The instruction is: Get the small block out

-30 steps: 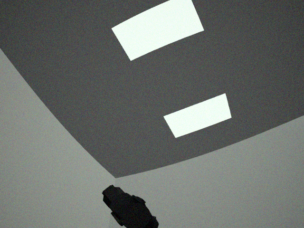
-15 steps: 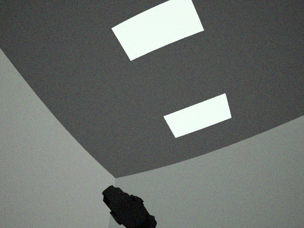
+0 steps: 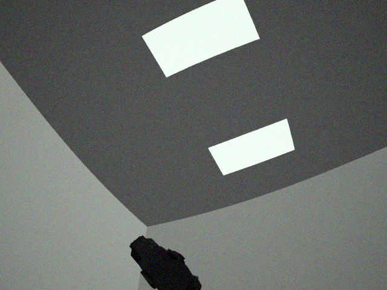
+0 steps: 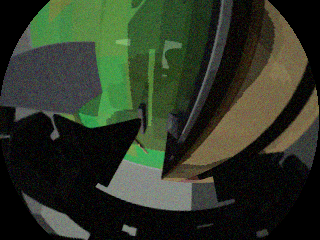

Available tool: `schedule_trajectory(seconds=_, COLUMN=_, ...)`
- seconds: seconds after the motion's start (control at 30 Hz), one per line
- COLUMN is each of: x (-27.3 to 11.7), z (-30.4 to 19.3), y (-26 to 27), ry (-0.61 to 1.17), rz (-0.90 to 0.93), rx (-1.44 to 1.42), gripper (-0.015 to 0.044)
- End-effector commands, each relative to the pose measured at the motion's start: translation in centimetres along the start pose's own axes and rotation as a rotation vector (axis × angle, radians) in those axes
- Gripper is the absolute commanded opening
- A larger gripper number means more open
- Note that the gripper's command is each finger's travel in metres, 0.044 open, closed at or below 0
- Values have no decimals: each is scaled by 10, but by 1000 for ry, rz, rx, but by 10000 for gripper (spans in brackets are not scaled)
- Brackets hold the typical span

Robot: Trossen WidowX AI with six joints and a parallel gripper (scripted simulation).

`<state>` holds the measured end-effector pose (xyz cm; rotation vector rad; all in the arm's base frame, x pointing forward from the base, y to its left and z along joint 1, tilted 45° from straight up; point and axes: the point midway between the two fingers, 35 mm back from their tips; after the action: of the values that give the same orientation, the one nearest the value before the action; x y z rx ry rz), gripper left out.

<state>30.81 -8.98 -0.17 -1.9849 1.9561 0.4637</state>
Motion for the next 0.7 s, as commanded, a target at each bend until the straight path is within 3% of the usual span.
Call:
schedule_trajectory(seconds=0.0, x=1, z=-5, y=0, ry=4, rz=-1, rx=3, gripper=400)
schedule_trajectory(seconds=0.67, x=8, z=-24, y=-1, ry=5, rz=-1, rx=3, gripper=400)
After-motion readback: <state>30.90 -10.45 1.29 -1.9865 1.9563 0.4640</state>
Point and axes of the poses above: the point midway between the two fingers, 35 mm back from their tips, its own x axis out along the fingers, its own y axis across the jaws, z = x × y, and after that the axes turned 1 degree about x, right-handed
